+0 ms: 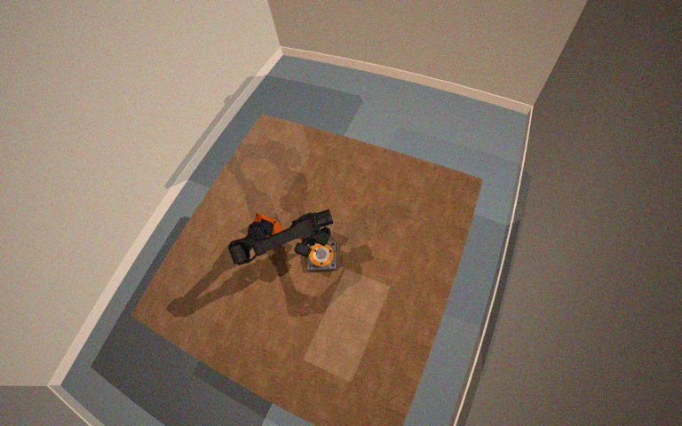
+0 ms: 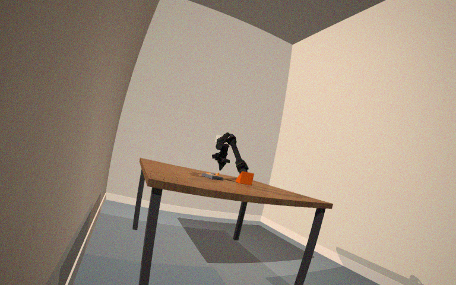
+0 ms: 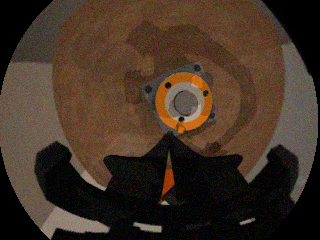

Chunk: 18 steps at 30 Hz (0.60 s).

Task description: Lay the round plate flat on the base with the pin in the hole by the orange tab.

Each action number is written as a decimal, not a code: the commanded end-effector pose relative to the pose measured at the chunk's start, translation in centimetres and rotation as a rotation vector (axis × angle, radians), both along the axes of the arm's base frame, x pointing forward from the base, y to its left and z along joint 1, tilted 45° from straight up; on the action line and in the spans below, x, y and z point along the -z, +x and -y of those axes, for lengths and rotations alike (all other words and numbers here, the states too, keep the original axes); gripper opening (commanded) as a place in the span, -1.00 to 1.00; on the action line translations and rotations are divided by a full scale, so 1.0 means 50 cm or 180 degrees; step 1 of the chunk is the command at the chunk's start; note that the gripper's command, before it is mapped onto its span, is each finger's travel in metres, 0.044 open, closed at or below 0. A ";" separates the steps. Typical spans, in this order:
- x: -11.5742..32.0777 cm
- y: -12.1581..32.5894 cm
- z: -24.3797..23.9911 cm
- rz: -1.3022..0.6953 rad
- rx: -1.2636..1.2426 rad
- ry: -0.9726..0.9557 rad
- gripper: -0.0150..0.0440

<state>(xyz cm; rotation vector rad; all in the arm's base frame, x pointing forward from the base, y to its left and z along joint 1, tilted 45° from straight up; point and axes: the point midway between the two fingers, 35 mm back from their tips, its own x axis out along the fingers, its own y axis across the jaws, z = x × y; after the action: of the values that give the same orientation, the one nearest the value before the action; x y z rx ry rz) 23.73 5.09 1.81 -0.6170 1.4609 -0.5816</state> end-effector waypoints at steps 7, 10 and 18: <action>0.038 -0.004 0.048 -0.0010 -0.0008 -0.0033 -0.49; 0.035 -0.005 0.051 -0.0011 -0.0008 -0.0033 -0.49; 0.022 -0.013 0.065 -0.0012 -0.0008 -0.0034 -0.49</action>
<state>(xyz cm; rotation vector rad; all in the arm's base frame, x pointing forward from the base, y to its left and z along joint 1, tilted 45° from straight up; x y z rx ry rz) 23.25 2.18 0.48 -0.6202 1.4634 -0.5877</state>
